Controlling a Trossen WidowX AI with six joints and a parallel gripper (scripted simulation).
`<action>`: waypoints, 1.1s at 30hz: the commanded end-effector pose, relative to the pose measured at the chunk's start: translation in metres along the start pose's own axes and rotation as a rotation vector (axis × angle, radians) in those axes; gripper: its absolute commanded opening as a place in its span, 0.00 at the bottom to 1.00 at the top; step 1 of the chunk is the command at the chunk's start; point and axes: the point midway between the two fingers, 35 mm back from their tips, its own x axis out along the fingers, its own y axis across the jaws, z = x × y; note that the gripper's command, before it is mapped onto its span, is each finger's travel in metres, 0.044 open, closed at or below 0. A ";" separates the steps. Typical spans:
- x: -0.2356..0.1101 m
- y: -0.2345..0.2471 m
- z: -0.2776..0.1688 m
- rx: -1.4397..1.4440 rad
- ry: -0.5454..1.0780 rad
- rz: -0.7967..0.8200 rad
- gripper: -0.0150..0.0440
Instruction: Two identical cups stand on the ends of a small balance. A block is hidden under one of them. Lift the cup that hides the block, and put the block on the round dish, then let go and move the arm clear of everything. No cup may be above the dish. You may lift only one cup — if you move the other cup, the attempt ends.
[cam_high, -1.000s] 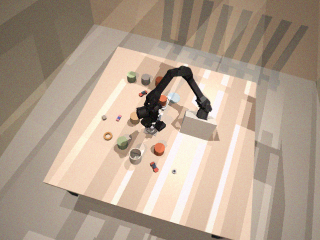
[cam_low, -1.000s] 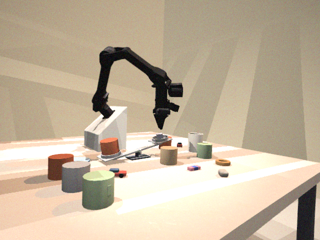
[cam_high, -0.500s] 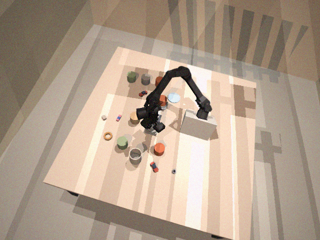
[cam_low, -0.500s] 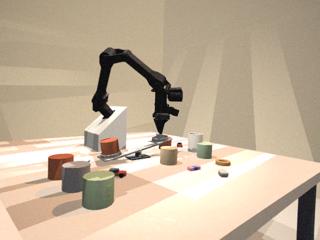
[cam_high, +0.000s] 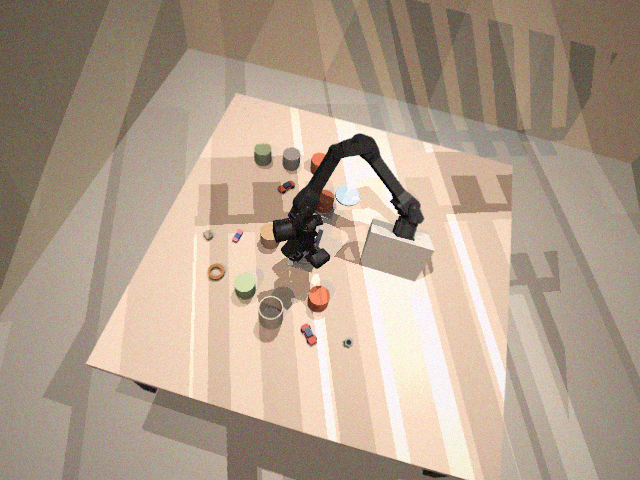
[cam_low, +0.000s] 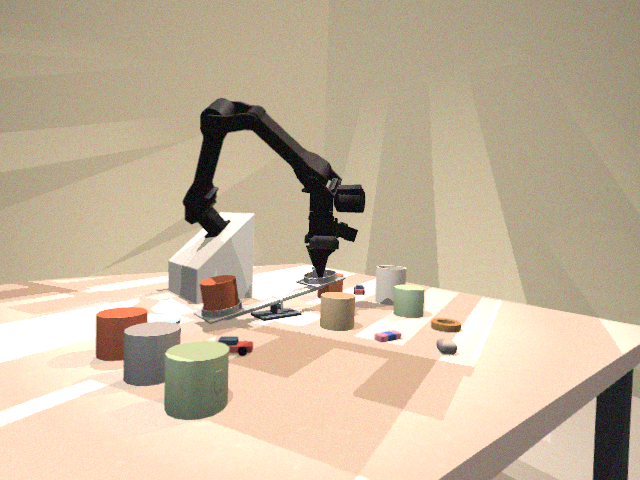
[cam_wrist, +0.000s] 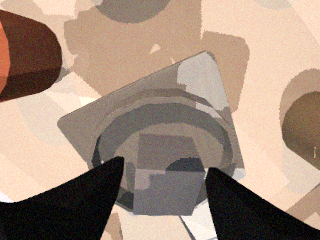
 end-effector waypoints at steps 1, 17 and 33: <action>0.002 0.001 0.000 -0.009 0.002 -0.005 0.52; -0.049 0.000 0.005 -0.010 -0.003 -0.002 0.25; -0.092 -0.010 -0.006 -0.016 -0.015 0.008 0.25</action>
